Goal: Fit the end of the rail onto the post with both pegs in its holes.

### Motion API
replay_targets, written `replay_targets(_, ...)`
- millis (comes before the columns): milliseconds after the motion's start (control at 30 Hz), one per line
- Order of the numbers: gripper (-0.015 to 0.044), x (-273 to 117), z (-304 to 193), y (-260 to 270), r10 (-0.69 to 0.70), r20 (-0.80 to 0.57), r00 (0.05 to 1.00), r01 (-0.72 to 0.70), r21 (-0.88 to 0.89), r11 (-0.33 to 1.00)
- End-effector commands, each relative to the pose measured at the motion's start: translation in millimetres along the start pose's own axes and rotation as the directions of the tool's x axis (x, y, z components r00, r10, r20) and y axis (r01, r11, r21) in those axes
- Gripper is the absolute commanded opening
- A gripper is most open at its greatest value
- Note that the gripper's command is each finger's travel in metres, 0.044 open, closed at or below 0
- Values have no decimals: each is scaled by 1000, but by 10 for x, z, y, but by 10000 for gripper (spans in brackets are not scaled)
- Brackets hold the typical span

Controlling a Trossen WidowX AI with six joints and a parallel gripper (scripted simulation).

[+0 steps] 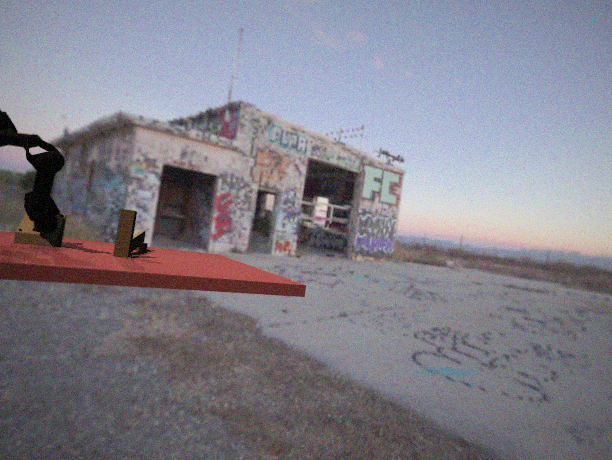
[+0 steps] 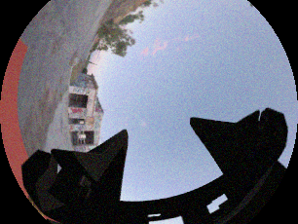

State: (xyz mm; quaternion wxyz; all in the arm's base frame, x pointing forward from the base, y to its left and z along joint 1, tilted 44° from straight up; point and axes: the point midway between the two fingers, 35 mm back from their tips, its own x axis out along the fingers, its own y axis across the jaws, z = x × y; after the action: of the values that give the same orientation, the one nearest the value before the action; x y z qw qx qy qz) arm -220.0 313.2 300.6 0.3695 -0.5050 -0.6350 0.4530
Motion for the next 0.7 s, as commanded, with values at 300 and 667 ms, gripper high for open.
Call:
replay_targets(300,440,489,-983,979,352,-257,900,-350,58,935)
replay_targets(667,440,219,-2412,2146,689,-502,522,-597,362,716)
